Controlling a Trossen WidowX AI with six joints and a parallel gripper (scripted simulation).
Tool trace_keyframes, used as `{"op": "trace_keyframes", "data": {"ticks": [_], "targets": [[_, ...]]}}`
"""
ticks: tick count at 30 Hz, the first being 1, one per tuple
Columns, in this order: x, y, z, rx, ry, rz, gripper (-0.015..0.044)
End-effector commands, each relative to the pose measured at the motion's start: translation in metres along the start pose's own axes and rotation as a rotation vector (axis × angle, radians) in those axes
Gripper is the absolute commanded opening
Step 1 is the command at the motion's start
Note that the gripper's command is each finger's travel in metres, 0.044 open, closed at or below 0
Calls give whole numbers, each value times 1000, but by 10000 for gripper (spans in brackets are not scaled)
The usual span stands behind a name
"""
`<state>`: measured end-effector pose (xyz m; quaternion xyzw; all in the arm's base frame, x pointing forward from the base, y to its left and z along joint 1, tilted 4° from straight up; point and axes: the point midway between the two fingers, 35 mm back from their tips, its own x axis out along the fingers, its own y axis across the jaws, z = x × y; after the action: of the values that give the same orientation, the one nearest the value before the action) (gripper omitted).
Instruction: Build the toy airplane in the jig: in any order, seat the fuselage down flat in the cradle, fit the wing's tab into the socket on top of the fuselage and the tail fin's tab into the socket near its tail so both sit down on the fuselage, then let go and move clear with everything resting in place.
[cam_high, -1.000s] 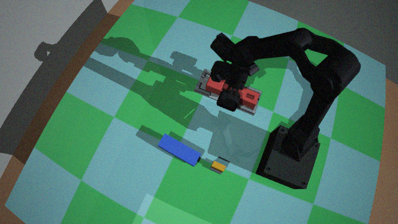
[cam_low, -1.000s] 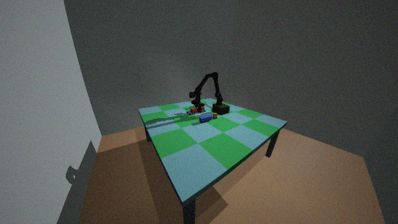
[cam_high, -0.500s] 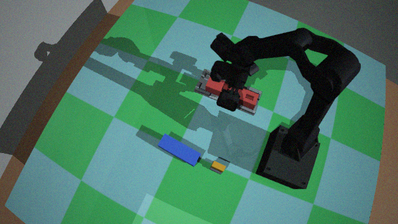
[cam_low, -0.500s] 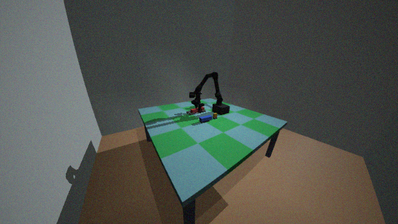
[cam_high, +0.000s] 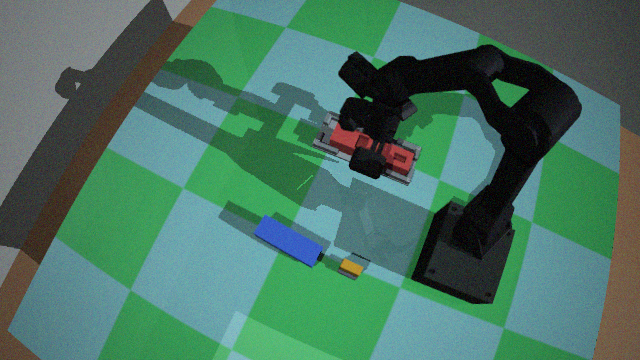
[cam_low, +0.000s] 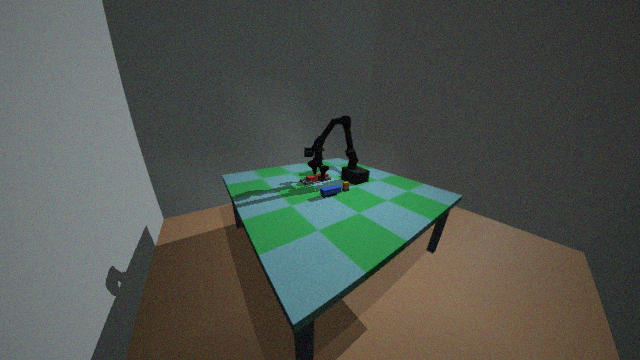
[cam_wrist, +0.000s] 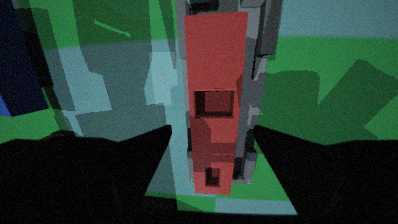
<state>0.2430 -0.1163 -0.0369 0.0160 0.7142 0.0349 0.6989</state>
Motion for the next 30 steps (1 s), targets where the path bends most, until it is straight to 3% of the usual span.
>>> {"op": "trace_keyframes", "data": {"ticks": [1, 4, 6, 21, 30], "targets": [[-39, -4, 6, -2, -15, -10, 440], [-91, -1, 3, -2, -17, -12, 440], [-103, 0, 0, -2, -17, -13, 440], [-102, 1, 11, 95, -20, -12, 440], [-100, 95, 65, 23, -34, 2, 440]]}}
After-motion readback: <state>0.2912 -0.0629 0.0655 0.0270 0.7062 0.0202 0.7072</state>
